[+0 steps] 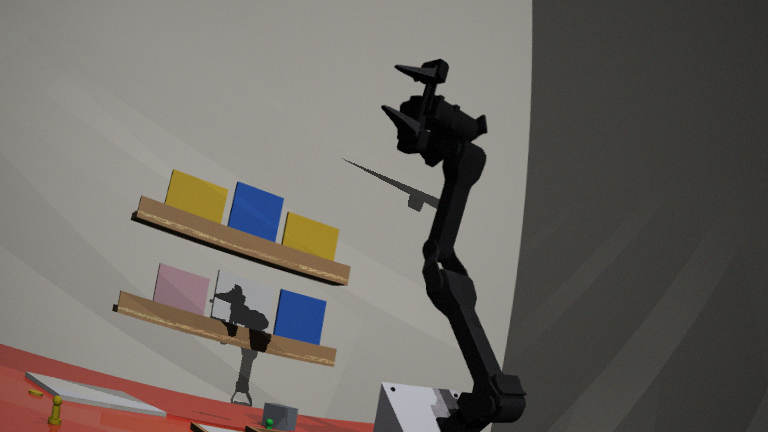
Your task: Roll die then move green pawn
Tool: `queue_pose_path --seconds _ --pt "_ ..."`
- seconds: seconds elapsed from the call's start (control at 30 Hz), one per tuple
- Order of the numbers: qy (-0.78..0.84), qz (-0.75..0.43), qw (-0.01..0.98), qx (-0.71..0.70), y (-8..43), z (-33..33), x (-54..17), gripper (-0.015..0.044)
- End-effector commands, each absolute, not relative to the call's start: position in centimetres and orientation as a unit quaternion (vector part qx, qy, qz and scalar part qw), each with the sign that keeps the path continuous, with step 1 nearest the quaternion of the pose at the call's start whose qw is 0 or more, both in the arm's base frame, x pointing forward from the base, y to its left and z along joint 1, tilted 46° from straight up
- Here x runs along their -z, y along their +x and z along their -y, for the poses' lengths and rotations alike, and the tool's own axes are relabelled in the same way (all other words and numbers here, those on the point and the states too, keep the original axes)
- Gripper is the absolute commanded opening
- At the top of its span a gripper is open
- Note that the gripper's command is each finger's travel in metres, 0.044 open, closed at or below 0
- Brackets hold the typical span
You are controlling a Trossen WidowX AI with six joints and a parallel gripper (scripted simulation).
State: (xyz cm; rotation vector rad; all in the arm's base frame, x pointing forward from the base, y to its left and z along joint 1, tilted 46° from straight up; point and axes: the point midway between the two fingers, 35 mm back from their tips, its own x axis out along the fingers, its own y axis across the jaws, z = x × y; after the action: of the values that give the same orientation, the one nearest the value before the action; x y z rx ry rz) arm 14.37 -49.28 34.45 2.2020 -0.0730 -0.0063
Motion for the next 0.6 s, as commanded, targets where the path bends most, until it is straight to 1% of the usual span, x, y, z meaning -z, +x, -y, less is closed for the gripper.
queue_pose_path --seconds 0.0,0.13,0.33,0.57 --pt "0.890 0.033 0.455 0.003 14.2 49.3 -34.7 0.0374" --pt "0.859 0.108 0.501 0.008 11.2 48.6 -39.4 0.0275" --pt "0.787 0.224 0.575 -0.003 6.2 45.3 -47.5 0.0275" --pt "0.674 0.326 0.661 -0.048 1.6 37.4 -56.3 0.0275"
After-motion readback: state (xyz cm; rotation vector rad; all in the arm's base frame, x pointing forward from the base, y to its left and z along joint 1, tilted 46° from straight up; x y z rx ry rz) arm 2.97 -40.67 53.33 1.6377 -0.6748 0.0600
